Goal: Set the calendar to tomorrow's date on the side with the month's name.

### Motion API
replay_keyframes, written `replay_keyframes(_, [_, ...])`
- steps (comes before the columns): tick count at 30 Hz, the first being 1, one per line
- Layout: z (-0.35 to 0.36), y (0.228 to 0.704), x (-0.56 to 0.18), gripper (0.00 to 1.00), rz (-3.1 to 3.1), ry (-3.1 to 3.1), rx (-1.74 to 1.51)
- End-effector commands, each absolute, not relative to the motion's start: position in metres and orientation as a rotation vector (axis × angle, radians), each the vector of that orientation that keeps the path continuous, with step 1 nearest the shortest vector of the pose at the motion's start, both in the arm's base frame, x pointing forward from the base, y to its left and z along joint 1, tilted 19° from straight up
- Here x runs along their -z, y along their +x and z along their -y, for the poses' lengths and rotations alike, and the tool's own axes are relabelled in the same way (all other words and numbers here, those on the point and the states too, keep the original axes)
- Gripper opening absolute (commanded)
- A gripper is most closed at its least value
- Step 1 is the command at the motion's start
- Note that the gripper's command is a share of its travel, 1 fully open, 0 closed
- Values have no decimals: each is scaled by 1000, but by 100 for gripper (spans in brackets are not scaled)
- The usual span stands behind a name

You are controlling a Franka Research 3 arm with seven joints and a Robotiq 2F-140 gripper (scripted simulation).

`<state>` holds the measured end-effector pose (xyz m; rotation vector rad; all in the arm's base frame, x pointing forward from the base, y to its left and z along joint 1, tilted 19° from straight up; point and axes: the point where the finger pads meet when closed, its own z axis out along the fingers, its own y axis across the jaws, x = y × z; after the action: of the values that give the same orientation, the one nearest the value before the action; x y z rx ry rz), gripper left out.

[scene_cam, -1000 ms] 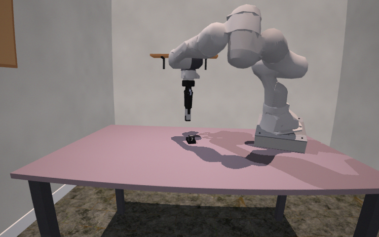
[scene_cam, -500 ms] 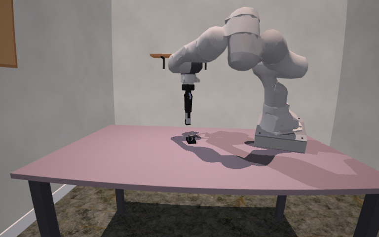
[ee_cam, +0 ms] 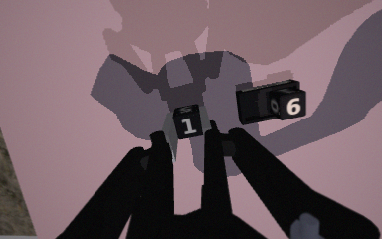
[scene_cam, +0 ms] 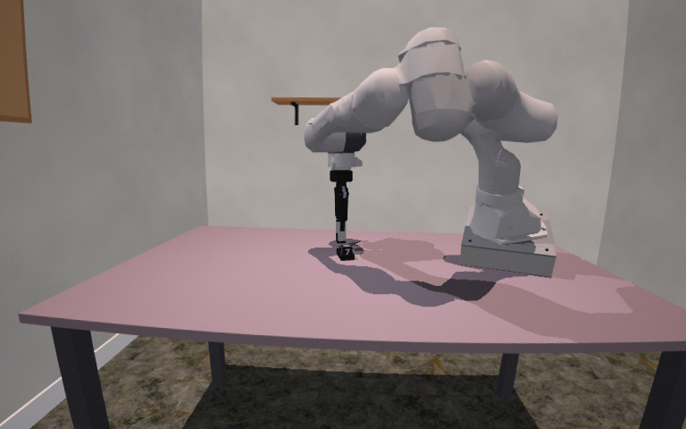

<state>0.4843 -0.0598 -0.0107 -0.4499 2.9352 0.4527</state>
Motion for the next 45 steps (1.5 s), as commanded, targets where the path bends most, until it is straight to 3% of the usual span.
replay_keyframes(1, [60, 491, 20, 16, -2925, -449, -435])
replay_keyframes(45, [59, 491, 25, 16, -2925, -449, -435])
